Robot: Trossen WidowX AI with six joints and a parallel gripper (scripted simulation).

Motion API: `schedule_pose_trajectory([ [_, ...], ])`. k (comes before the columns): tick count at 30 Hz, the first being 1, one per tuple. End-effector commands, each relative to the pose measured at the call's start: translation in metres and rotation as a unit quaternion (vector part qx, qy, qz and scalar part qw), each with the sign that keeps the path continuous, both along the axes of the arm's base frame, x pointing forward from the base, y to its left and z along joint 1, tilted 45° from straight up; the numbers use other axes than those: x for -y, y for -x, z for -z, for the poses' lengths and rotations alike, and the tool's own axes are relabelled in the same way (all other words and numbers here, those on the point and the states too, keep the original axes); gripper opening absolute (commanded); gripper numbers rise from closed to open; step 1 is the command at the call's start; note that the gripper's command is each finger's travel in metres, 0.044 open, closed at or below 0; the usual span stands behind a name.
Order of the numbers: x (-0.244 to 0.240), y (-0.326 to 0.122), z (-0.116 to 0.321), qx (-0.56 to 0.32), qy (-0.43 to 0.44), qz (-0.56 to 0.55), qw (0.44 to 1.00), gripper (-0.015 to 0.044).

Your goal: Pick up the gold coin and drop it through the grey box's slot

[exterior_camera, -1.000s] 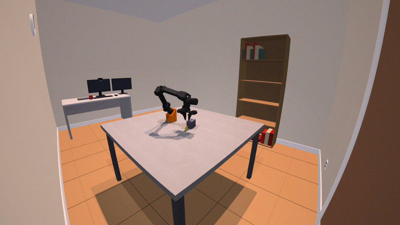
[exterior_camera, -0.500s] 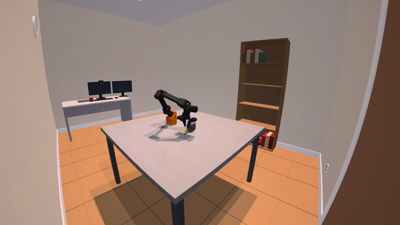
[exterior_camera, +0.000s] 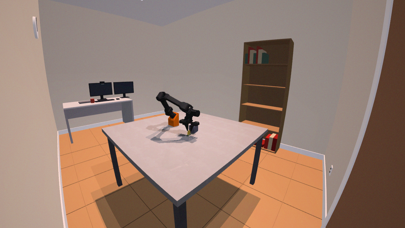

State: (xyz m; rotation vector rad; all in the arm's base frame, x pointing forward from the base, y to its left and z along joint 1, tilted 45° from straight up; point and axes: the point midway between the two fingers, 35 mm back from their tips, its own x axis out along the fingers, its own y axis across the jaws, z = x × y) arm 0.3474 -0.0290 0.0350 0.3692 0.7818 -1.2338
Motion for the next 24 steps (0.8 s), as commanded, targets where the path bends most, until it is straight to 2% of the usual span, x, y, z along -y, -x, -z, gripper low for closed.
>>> schedule_pose_trajectory([
  [1, 0.006, 0.001, 0.006, -0.004, 0.003, -0.001, 1.000, 0.0161],
  [16, 0.021, 0.000, 0.020, -0.004, 0.004, -0.001, 1.000, 0.0161],
  [22, 0.021, 0.000, 0.020, -0.004, 0.004, -0.001, 1.000, 0.0003],
  [24, 0.021, 0.000, 0.020, -0.004, 0.004, -0.001, 1.000, 0.0000],
])
